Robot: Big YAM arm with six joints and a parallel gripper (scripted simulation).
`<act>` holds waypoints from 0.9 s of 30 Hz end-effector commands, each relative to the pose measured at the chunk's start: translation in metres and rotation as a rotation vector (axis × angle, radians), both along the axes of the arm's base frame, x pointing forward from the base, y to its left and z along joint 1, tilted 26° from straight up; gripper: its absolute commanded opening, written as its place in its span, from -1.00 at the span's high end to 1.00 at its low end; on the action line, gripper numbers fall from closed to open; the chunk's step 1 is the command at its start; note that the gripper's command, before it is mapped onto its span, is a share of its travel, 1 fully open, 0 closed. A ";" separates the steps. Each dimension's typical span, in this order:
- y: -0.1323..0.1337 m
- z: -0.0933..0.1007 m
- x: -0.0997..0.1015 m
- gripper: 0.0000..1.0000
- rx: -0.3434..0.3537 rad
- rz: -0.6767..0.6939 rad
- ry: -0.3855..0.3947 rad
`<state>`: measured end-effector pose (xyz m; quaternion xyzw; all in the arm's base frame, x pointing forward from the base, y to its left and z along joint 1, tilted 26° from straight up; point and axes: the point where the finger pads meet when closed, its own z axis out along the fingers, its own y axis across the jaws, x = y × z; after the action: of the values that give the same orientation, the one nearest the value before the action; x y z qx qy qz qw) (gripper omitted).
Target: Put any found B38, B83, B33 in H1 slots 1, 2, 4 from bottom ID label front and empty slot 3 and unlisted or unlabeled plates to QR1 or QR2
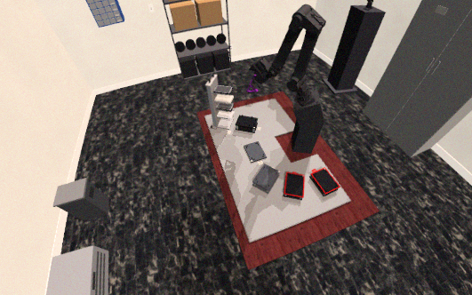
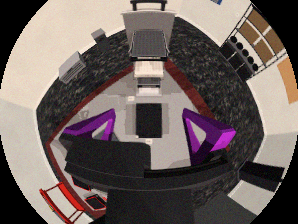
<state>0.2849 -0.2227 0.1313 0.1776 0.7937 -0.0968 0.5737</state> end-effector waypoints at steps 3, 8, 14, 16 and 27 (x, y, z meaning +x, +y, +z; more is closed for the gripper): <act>-0.006 0.012 0.004 -1.00 -0.024 -0.001 -0.019; -0.011 0.019 0.017 -1.00 -0.030 0.004 -0.036; -0.014 0.017 0.025 -1.00 -0.028 0.004 -0.036; -0.015 0.017 0.027 -1.00 -0.031 0.005 -0.034; -0.021 0.014 0.044 -1.00 -0.025 0.004 -0.035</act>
<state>0.3130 -0.2373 0.1285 0.1798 0.7934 -0.0993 0.5730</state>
